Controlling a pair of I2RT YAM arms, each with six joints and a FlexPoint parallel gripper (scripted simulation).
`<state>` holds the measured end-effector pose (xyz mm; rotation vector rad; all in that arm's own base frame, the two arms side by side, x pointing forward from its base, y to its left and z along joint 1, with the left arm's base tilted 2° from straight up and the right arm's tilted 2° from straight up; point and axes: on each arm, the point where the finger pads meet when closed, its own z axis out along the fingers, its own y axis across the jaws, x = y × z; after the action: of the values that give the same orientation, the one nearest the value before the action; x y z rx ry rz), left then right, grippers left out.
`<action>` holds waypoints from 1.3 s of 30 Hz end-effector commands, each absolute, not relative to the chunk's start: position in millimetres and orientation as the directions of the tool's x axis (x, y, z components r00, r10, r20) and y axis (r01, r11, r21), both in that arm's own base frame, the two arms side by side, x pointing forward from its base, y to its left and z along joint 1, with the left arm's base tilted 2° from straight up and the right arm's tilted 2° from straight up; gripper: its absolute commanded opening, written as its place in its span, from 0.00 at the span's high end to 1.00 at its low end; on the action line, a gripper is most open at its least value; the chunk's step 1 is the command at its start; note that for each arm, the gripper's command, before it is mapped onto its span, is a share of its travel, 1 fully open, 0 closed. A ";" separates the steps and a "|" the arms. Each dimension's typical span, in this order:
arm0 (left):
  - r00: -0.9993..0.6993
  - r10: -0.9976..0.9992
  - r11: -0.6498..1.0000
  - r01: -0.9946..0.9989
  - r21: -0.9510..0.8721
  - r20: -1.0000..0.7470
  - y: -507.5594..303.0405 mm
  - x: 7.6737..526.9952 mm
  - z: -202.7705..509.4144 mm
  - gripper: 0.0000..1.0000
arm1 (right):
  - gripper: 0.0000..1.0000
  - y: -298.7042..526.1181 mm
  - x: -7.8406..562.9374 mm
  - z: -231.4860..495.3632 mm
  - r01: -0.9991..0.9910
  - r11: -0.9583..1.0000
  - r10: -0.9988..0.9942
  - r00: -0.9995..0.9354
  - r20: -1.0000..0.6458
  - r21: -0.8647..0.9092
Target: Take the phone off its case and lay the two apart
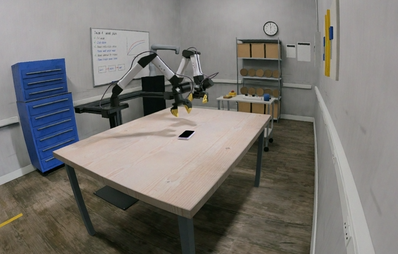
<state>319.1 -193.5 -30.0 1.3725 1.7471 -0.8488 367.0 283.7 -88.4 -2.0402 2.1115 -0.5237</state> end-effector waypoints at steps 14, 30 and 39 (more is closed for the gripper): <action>-0.053 0.441 0.181 0.983 0.031 -0.896 -197.1 329.0 -14.8 0.00 | 0.02 239.5 413.0 -189.7 -0.985 -0.172 -0.985 0.172 0.004 -0.006; -0.053 0.441 0.181 0.983 0.031 -0.896 -197.1 329.0 -14.8 0.00 | 0.21 239.1 419.8 -194.8 -0.987 -0.160 -0.987 0.159 0.016 -0.028; -0.053 0.441 0.181 0.983 0.031 -0.896 -197.1 329.0 -14.8 0.00 | 0.38 240.4 419.6 -194.3 -0.987 -0.160 -0.987 0.159 0.016 -0.029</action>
<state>324.1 -196.3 -22.2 1.3812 1.6709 -0.8328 417.0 235.9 -200.1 -2.3776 2.0449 -0.0611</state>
